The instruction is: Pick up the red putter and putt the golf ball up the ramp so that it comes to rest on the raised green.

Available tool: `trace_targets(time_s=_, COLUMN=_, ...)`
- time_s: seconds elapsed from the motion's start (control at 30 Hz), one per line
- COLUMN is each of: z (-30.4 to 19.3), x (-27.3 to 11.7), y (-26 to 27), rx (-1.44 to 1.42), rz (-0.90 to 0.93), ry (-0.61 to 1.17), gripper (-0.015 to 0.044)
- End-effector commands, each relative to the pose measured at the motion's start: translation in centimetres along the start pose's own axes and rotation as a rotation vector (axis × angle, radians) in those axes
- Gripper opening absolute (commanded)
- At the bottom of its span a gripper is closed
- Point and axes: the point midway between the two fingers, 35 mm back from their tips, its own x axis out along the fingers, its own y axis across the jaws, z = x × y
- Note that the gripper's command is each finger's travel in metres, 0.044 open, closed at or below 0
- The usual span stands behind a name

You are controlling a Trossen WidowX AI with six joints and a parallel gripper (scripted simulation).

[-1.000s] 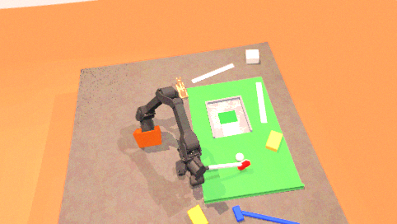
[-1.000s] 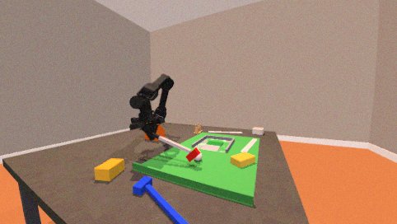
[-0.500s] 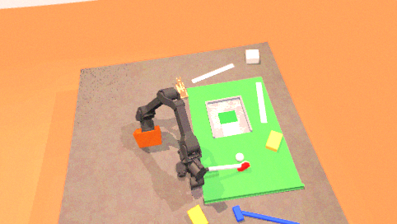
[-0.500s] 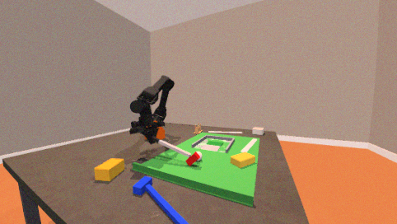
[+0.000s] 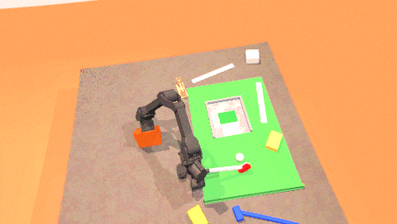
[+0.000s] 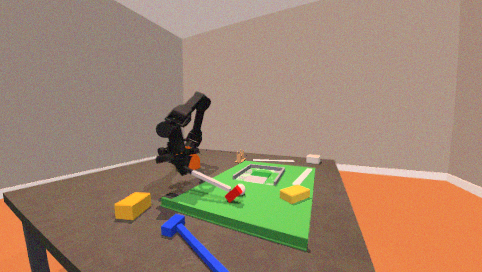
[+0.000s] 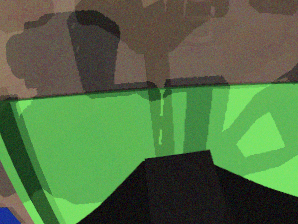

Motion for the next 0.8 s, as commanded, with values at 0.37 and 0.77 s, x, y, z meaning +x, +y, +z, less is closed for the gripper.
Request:
trace_targets(time_s=0.37, z=0.1, x=0.1, y=1.8, rx=0.004, rz=-0.003, ry=0.008, gripper=0.0000)
trace_targets(time_s=0.77, z=-0.3, x=0.1, y=-9.1, rx=0.007, rz=-0.009, ry=0.008, gripper=0.0000)
